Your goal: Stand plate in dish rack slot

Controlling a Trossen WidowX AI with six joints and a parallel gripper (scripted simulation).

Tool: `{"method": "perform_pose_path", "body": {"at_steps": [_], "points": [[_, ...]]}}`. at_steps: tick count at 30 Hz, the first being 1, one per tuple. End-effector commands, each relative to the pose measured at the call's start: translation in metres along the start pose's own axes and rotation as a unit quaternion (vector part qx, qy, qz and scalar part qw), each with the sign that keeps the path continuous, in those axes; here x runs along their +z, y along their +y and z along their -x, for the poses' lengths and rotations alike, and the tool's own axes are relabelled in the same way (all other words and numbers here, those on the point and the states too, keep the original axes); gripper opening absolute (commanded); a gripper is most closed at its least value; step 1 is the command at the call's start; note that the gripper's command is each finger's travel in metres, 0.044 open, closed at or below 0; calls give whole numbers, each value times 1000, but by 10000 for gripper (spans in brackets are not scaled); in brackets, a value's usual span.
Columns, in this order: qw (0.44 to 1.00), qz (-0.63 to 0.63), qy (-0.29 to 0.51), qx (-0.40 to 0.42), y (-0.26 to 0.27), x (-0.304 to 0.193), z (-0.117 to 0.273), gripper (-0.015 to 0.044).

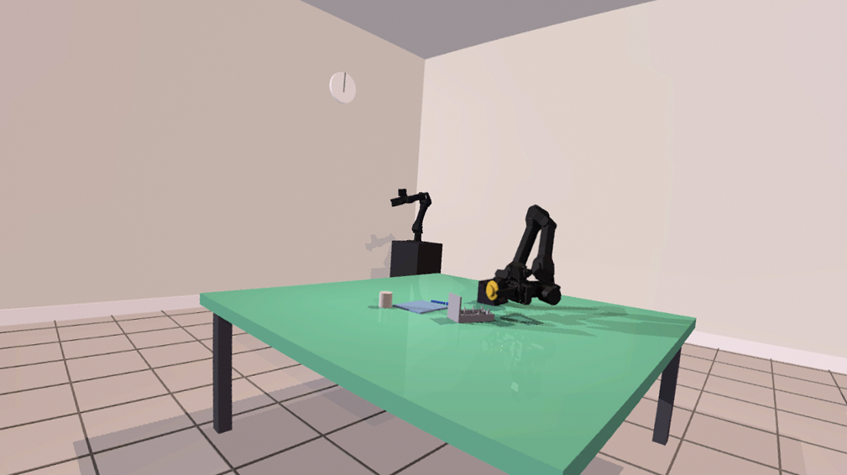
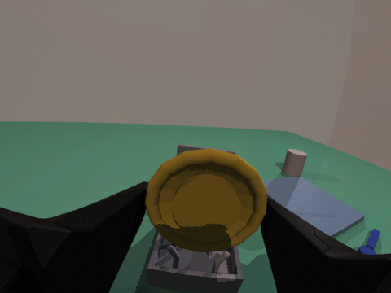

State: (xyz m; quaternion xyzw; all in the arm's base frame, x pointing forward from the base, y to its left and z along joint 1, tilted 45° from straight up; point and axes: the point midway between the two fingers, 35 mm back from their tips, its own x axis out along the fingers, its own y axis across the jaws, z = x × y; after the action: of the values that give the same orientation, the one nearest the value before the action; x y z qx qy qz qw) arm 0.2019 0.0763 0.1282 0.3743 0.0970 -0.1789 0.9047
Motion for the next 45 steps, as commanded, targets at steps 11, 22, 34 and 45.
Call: {"method": "perform_pose_path", "body": {"at_steps": [11, 22, 34, 45], "points": [[1000, -2, -1, 0, -1, -25, -18, 0], [1000, -5, -2, 1, -2, -26, -30, 0], [1000, -11, -2, 2, -3, -40, -37, 0], [1000, -5, 1, 1, -4, -40, -37, 0]]}}
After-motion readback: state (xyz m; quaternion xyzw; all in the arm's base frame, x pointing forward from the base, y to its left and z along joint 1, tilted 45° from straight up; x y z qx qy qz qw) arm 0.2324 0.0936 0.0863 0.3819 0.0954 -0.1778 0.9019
